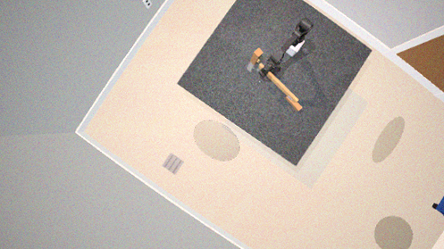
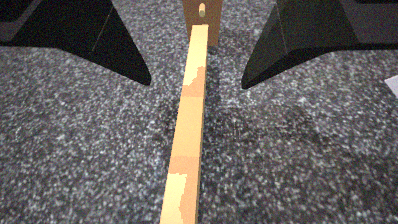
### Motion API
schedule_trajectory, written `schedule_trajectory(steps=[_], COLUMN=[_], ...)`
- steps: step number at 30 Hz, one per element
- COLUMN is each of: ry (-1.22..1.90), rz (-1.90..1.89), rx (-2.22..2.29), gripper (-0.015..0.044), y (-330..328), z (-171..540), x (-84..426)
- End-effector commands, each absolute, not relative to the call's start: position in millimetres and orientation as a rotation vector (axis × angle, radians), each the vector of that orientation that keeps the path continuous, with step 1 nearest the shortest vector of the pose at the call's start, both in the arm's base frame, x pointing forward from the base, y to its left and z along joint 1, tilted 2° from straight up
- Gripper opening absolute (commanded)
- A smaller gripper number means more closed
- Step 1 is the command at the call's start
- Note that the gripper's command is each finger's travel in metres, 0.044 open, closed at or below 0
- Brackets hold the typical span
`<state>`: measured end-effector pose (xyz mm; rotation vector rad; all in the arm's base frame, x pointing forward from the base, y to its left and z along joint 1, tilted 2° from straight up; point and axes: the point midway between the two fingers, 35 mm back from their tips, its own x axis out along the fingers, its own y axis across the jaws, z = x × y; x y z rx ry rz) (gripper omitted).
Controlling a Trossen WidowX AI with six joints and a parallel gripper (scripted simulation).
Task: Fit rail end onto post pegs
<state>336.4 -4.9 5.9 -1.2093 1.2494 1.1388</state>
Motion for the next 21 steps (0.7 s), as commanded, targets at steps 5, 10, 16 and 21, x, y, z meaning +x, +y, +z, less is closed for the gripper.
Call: schedule_trajectory(steps=[5,10,16,21], ry=[1.242,1.242,1.243,1.243], rz=[1.142,1.143,1.143,1.143], rx=[-1.211,-1.211,-1.211,-1.211], gripper=[0.044,0.044,0.044,0.044], y=[-5,-5,-5,-5], z=[-7,-16,-26,-33], x=[337,337,337,336])
